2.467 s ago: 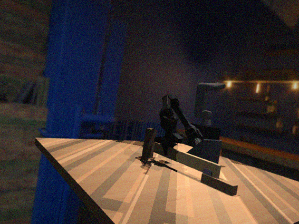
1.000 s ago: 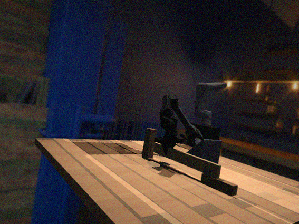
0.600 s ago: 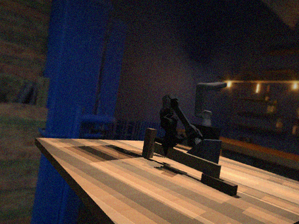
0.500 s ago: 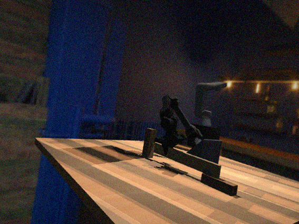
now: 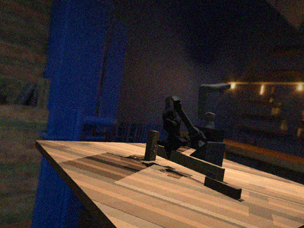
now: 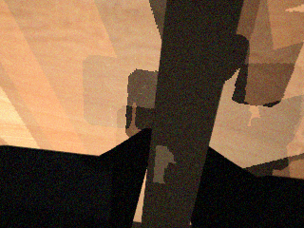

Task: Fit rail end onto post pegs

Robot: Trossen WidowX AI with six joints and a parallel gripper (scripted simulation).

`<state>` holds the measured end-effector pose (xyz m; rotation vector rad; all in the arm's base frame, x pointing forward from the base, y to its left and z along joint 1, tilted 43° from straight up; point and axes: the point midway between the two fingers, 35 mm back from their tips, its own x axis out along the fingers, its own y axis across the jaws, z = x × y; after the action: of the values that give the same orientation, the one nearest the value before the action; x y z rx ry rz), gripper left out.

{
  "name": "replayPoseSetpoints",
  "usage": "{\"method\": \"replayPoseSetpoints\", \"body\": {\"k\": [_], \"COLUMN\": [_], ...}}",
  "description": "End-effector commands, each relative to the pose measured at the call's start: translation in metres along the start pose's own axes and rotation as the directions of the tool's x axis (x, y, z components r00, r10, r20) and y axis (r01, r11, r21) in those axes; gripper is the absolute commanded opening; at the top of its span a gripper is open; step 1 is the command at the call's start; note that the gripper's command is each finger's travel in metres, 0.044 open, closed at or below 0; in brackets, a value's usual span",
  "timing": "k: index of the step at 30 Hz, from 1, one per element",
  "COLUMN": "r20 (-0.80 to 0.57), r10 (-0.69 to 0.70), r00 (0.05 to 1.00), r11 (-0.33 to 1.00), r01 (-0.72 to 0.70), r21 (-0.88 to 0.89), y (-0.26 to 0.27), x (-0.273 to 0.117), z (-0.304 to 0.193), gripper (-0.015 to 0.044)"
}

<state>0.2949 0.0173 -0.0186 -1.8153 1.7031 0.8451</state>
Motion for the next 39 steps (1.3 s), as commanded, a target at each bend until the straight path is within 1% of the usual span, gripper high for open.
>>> {"method": "replayPoseSetpoints", "body": {"k": [1, 39], "r20": [0.004, 0.004], "r10": [-0.004, -0.004], "r00": [1.000, 1.000], "r11": [1.000, 1.000], "r01": [0.004, 0.004], "r21": [-0.002, -0.002], "y": [-0.0007, -0.0008], "x": [-0.0011, -0.0017], "z": [-0.0008, 0.0029], "gripper": [0.0000, 0.0000]}}
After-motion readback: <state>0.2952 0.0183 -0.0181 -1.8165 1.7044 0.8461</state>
